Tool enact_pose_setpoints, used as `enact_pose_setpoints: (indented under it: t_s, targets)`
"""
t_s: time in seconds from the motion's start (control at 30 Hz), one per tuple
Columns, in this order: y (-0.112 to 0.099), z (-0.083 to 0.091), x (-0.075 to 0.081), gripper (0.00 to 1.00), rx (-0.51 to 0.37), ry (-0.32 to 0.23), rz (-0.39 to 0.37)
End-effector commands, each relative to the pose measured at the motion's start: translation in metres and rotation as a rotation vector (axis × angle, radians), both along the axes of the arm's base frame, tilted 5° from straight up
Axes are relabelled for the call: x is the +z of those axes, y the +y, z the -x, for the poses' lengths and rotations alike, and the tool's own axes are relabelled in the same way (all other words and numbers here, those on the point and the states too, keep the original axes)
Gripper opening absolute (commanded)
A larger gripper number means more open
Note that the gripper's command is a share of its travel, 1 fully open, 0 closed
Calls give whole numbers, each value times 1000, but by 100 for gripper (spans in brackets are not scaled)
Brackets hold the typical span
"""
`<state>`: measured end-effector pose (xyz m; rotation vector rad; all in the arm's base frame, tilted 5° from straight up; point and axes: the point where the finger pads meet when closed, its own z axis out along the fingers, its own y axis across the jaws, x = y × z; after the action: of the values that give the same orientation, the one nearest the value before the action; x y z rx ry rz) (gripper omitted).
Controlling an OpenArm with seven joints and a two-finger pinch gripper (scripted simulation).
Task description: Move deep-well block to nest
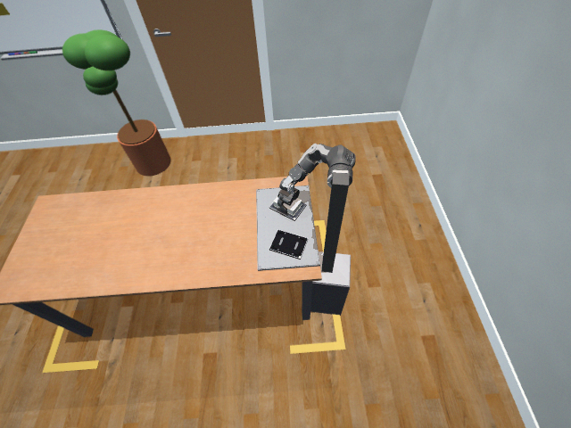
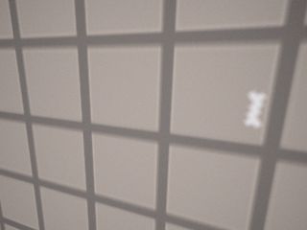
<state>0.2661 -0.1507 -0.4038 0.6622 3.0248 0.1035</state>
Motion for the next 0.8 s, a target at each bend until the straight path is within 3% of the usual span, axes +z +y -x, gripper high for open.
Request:
enact_pose_setpoints:
  t_s: [0.0,0.5,0.57,0.77]
  targets:
    - [1,0,0,0,3,-2,-5]
    - [0,-1,0,50,0,-2,-1]
    - [0,-1,0,50,0,-2,-1]
    - [0,-1,0,70,0,-2,-1]
